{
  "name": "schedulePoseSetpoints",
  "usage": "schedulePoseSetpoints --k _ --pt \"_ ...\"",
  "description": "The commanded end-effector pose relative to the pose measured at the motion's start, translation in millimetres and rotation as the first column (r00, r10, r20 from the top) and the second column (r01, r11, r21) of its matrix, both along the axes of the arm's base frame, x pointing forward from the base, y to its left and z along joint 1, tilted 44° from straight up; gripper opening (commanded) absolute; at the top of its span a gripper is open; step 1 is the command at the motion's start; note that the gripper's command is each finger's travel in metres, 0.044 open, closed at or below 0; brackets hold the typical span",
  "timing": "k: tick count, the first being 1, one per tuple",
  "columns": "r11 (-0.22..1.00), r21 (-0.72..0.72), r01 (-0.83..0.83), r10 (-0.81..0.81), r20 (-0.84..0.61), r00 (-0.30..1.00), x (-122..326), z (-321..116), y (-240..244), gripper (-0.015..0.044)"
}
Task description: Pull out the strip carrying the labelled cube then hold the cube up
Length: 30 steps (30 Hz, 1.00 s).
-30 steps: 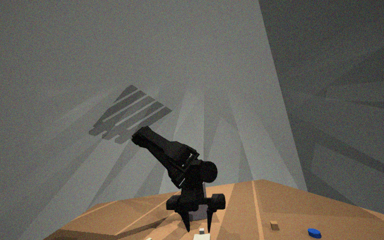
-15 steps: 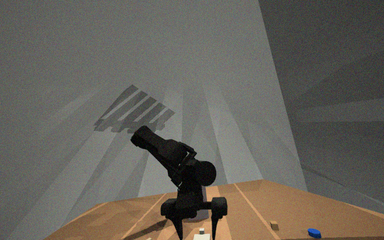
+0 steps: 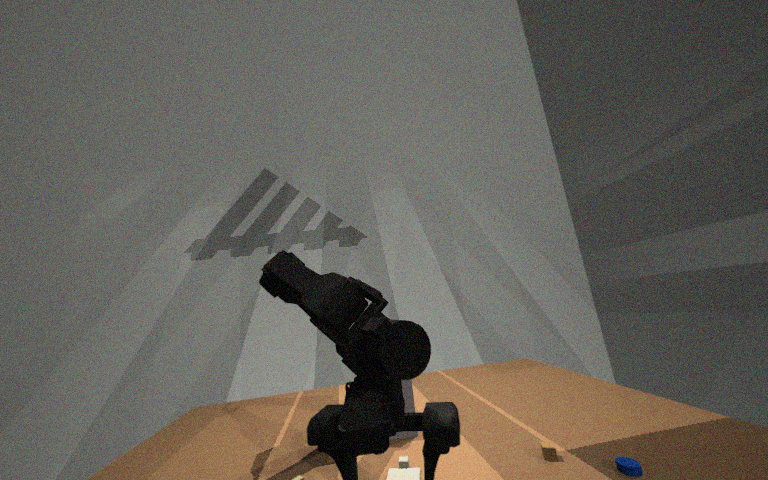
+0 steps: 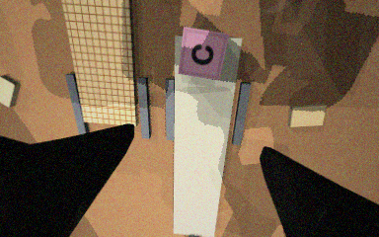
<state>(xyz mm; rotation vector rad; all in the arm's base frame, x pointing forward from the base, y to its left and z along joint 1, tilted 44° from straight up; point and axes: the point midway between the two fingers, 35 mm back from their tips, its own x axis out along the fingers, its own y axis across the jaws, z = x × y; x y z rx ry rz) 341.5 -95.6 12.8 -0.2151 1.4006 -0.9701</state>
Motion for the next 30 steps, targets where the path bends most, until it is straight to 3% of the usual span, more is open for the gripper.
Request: schedulePoseSetpoints --k 1,13,20,30 --pt "1.000 -0.003 -0.002 0.002 0.005 1.000 14 5 -4 0.0440" --pt "1.000 -0.004 -0.002 0.002 0.008 1.000 53 16 -12 0.0440" --pt "1.000 -0.004 -0.002 0.002 0.008 1.000 53 9 -18 0.0256" --pt "1.000 -0.004 -0.002 0.002 0.008 1.000 51 -3 -29 0.0250"
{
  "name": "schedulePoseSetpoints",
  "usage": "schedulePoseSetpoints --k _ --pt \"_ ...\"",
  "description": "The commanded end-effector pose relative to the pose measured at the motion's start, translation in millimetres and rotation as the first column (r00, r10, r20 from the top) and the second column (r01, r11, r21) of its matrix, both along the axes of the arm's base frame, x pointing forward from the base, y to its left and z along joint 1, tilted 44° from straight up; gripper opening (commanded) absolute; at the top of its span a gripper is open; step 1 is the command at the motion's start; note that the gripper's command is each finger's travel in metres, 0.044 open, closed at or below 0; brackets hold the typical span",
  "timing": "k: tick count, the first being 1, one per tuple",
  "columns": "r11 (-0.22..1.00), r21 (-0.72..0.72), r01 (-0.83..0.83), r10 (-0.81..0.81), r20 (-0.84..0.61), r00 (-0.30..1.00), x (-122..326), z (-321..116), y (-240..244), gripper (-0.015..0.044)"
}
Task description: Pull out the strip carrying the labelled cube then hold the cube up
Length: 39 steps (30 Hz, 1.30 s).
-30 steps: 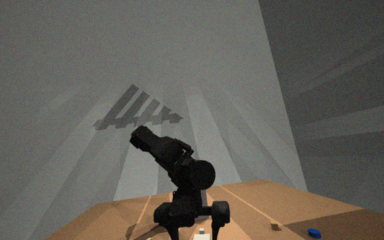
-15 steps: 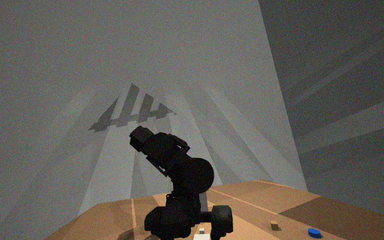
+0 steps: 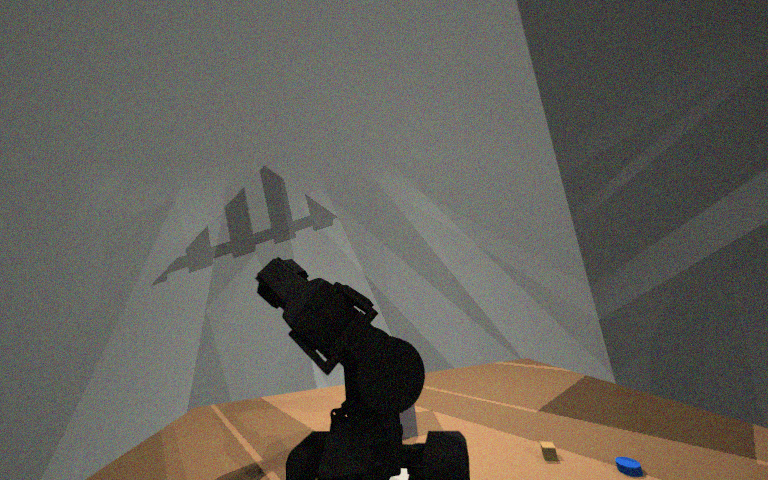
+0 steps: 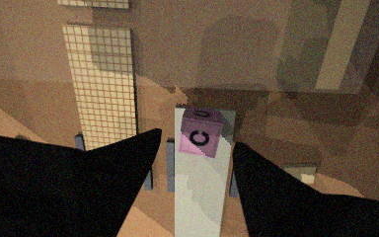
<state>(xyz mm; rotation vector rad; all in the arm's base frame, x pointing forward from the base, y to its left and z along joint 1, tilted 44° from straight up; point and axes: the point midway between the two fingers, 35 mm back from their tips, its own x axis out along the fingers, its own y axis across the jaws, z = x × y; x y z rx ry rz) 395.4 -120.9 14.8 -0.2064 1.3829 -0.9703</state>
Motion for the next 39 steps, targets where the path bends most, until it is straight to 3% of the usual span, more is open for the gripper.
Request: schedulePoseSetpoints --k 1,22,26,32,36,39 --pt "1.000 -0.003 -0.002 0.002 -0.011 1.000 -3 -6 -5 0.0250" --pt "1.000 -0.005 -0.002 0.002 -0.012 1.000 -8 -26 -24 0.0250" --pt "1.000 -0.002 0.002 -0.002 -0.003 1.000 -6 -24 -23 0.0145" --pt "1.000 -0.002 0.002 -0.002 -0.003 1.000 -6 -24 -23 0.0105" --pt "1.000 -0.002 0.002 -0.002 -0.003 1.000 -8 -23 -21 0.0000" --pt "1.000 -0.001 0.001 -0.001 -0.006 1.000 -18 -17 -11 0.0000"
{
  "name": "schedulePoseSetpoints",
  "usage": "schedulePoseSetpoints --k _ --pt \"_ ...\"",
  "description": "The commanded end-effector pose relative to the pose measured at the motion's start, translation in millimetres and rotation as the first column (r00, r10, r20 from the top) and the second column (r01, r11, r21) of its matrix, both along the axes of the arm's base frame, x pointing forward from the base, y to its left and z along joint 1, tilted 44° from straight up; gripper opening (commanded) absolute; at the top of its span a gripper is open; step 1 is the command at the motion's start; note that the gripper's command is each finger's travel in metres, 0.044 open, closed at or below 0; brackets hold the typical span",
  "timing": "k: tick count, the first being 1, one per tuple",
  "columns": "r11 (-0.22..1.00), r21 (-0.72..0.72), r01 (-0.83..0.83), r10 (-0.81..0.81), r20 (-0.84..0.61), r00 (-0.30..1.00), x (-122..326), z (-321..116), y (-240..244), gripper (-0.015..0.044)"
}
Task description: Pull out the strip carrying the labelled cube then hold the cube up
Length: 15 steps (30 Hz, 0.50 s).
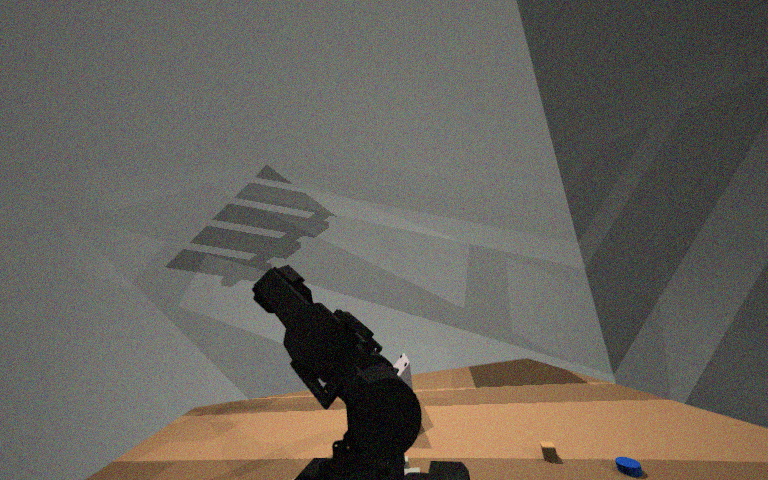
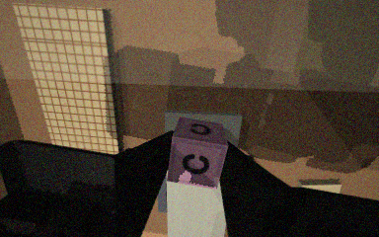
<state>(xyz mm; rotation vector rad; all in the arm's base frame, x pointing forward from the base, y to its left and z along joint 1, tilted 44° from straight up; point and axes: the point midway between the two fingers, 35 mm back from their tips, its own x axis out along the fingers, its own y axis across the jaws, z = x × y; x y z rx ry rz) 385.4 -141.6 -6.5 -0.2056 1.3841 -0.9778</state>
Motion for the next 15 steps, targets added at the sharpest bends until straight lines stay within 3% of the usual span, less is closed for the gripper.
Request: schedulePoseSetpoints --k 1,15 --pt "1.000 0.003 -0.006 0.006 -0.005 1.000 -11 6 13 0.0000" --pt "1.000 0.001 -0.008 0.008 -0.013 1.000 -51 22 43 0.0000"
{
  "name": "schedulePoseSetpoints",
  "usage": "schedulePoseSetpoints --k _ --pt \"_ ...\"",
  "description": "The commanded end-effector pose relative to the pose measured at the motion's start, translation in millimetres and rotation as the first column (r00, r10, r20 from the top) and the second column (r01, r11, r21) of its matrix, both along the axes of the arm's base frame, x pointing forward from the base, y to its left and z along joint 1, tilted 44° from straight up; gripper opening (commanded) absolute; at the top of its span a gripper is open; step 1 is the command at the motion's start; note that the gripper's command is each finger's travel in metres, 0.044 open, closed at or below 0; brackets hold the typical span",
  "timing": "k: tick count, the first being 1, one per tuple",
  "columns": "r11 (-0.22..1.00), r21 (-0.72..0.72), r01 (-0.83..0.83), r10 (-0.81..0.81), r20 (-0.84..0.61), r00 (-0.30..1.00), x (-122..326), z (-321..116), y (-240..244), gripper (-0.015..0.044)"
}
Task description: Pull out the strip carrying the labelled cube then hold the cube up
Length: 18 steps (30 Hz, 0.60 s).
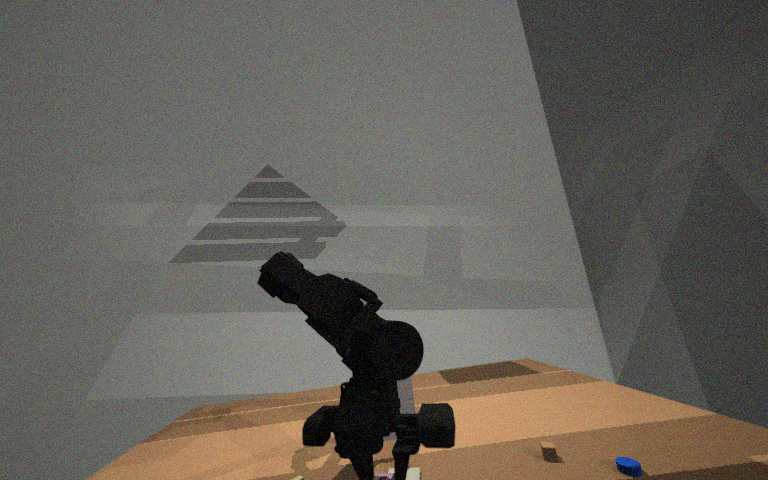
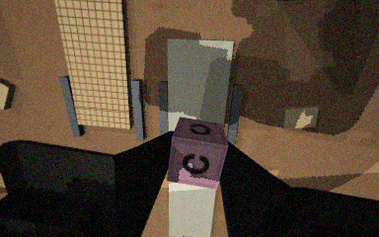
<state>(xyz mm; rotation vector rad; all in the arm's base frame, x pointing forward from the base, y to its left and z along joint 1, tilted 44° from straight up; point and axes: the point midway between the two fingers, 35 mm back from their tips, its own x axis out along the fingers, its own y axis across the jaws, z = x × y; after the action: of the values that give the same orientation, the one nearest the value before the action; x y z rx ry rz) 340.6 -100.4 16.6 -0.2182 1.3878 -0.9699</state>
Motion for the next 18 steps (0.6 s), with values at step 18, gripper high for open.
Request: schedulePoseSetpoints --k 18 --pt "1.000 0.005 0.003 -0.003 -0.008 1.000 -47 5 24 0.0000"
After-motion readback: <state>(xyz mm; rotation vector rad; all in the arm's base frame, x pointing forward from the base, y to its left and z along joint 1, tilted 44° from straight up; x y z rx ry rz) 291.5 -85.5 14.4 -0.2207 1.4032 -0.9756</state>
